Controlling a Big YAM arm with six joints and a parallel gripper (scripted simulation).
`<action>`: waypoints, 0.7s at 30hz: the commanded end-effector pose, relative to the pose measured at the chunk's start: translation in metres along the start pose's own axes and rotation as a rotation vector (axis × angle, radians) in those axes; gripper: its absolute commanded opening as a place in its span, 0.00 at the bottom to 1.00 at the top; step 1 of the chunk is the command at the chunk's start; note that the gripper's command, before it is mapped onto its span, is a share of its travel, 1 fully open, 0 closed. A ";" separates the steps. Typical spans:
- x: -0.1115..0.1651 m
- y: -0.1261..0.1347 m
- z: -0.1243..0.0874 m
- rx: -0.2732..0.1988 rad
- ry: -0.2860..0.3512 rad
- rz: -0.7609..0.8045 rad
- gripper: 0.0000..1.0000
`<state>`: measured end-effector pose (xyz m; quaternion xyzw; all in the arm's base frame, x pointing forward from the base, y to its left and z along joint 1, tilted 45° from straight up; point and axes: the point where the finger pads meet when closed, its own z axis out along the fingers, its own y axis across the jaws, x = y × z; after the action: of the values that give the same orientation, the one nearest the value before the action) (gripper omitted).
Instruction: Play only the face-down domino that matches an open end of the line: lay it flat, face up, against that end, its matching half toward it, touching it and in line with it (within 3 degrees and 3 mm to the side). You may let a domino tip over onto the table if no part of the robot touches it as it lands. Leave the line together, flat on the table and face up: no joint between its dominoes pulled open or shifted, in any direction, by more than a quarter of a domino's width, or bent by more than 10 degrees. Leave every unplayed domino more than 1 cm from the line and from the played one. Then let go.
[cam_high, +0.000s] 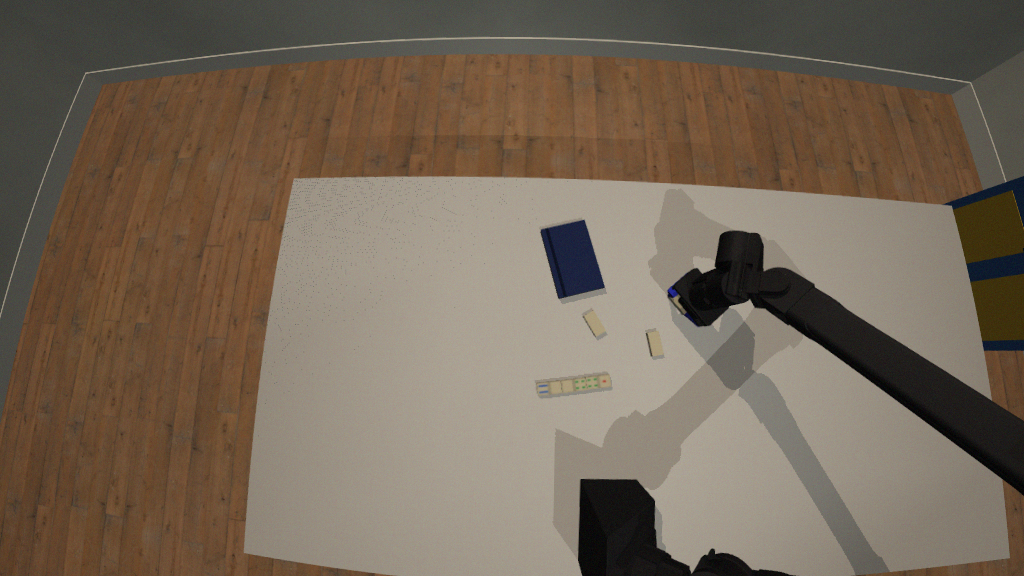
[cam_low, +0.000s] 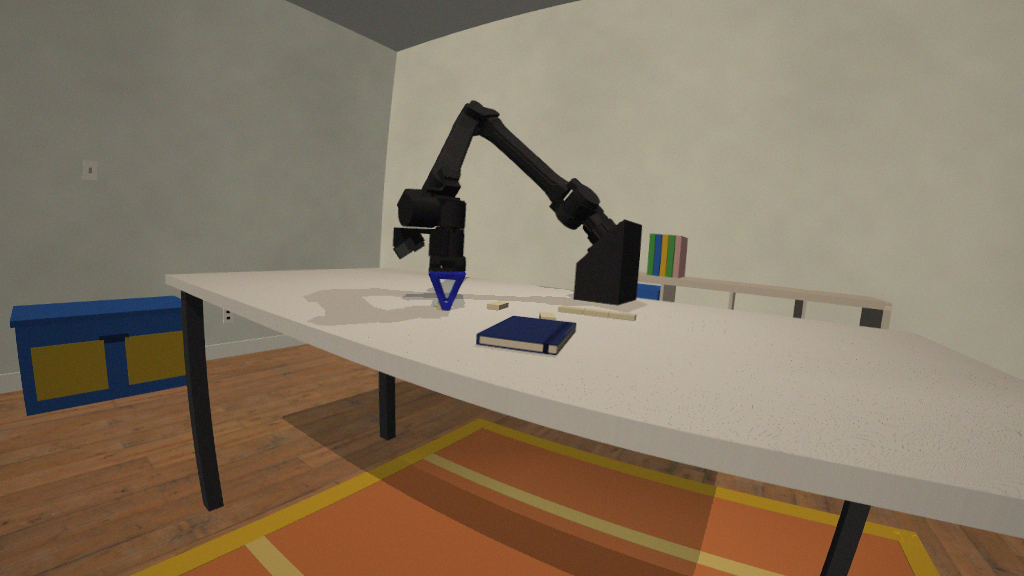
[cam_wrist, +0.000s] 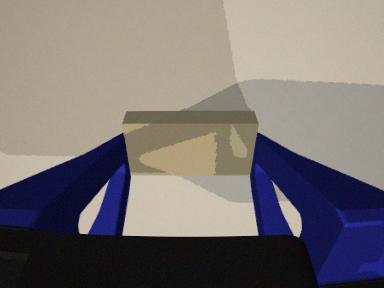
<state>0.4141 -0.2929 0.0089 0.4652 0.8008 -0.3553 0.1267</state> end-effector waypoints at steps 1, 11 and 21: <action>0.000 0.004 -0.008 -0.007 -0.008 -0.012 0.49; 0.001 0.007 -0.012 -0.010 -0.011 -0.025 0.49; 0.001 0.006 -0.042 -0.011 -0.014 -0.016 0.49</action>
<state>0.4068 -0.2858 0.0122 0.4624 0.8033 -0.3590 0.1098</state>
